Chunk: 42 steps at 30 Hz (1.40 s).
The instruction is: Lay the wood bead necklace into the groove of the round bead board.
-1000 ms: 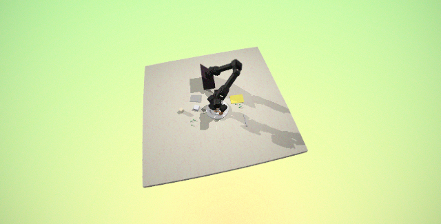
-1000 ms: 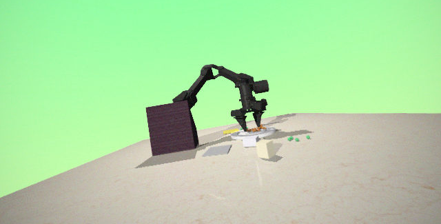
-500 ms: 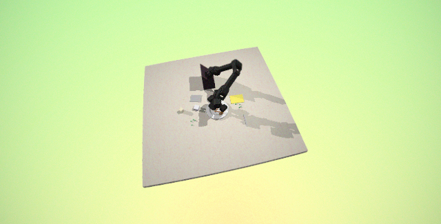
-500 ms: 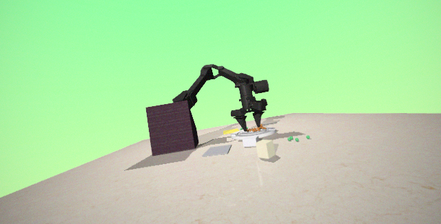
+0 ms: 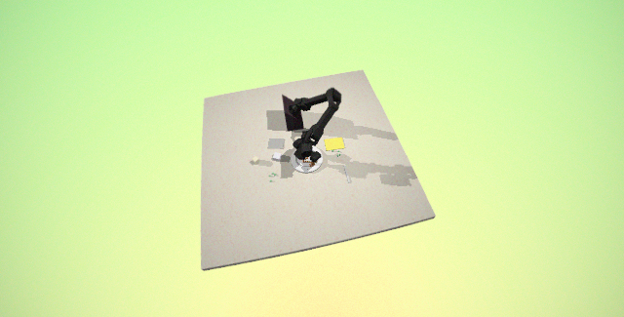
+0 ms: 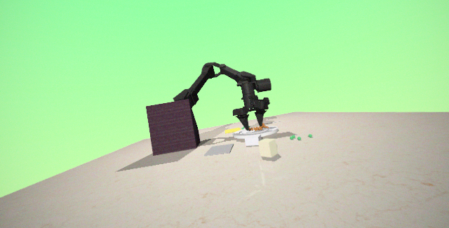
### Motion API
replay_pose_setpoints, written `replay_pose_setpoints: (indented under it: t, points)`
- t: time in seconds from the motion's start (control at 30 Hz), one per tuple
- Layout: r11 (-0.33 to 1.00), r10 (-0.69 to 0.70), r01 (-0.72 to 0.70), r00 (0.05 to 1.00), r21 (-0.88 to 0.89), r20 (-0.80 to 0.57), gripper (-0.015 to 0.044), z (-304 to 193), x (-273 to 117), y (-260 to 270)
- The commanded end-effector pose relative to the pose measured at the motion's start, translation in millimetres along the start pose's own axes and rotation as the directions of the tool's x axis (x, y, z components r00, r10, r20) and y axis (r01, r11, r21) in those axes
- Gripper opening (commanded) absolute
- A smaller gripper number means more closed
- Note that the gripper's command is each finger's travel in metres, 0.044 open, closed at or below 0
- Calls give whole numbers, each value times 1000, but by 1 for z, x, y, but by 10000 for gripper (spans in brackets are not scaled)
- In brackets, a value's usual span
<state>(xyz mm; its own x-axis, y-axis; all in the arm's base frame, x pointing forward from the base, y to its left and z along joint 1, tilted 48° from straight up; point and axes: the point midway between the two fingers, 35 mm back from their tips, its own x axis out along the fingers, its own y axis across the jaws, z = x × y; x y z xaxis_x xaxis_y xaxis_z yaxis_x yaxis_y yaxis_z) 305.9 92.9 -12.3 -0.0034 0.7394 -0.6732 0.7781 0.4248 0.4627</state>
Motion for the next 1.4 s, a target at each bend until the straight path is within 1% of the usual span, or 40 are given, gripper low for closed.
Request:
replay_pose_setpoints:
  t: [0.0,0.17,0.23,0.33,0.4,0.5,0.6,0.67,0.7,0.73,0.87,1.0,1.2,1.37]
  points:
    - [1000,2,-2,1000,-1,0,440,0,0,0]
    - [1000,2,-2,1000,-17,0,433,0,0,0]
    - [990,2,-2,1000,-141,0,420,-1,-2,0]
    - [910,2,-2,1000,-415,0,400,-4,-6,0]
    - [814,3,-2,1000,-581,0,387,-7,-9,0]
    - [617,3,-2,1000,-787,0,367,-10,-13,0]
    - [369,3,-1,1000,-929,0,347,-13,-16,-1]
    - [186,3,-1,1000,-983,0,333,-15,-19,-1]
    - [92,3,0,1000,-996,0,327,-16,-20,-1]
    - [30,4,0,1000,-1000,0,320,-17,-22,-1]
    - [-165,4,0,1000,-986,0,293,-20,-25,-2]
    - [-356,4,1,1000,-935,0,267,-22,-27,-2]
    - [-613,4,2,1000,-790,0,227,-26,-31,-3]
    - [-781,5,3,1000,-624,-1,193,-28,-33,-3]
